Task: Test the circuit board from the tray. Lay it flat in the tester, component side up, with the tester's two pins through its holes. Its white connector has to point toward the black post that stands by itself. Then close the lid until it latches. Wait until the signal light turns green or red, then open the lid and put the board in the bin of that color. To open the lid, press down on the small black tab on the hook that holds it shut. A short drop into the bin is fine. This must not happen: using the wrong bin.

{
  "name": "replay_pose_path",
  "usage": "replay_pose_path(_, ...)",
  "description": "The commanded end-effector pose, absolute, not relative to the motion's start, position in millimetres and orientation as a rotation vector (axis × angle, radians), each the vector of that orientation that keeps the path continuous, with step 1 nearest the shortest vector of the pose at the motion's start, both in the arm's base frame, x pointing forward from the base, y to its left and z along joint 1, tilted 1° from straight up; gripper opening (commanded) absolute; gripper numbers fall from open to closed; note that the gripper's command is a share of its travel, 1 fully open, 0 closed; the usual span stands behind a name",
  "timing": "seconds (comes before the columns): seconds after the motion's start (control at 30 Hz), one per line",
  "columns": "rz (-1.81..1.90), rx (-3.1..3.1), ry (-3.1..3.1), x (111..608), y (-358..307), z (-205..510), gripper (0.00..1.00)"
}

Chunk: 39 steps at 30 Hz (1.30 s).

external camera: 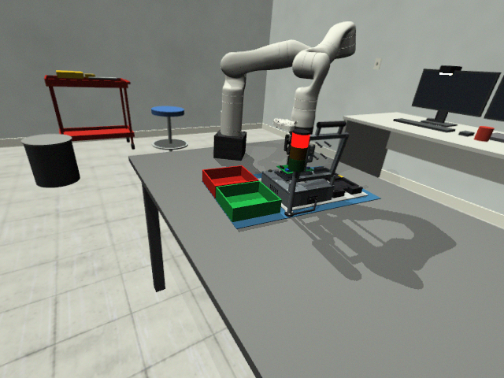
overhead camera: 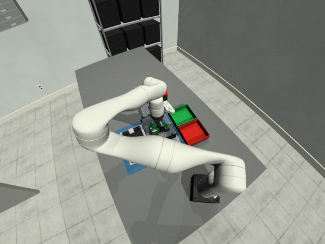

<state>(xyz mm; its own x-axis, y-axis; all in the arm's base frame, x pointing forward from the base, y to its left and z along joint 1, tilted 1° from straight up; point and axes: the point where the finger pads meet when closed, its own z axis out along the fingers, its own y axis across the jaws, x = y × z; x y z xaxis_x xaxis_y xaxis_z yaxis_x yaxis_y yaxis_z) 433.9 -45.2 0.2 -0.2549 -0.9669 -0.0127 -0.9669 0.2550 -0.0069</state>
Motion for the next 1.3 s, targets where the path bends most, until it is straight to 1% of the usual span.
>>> replay_pose_path(0.0,0.002,-1.908,2.476,434.5,-45.1,1.3,0.77)
replay_pose_path(0.53,0.002,-1.908,2.476,434.4,-45.1,9.0,0.77)
replay_pose_path(1.27,0.002,-1.908,2.476,433.6,-45.9,76.7,0.77)
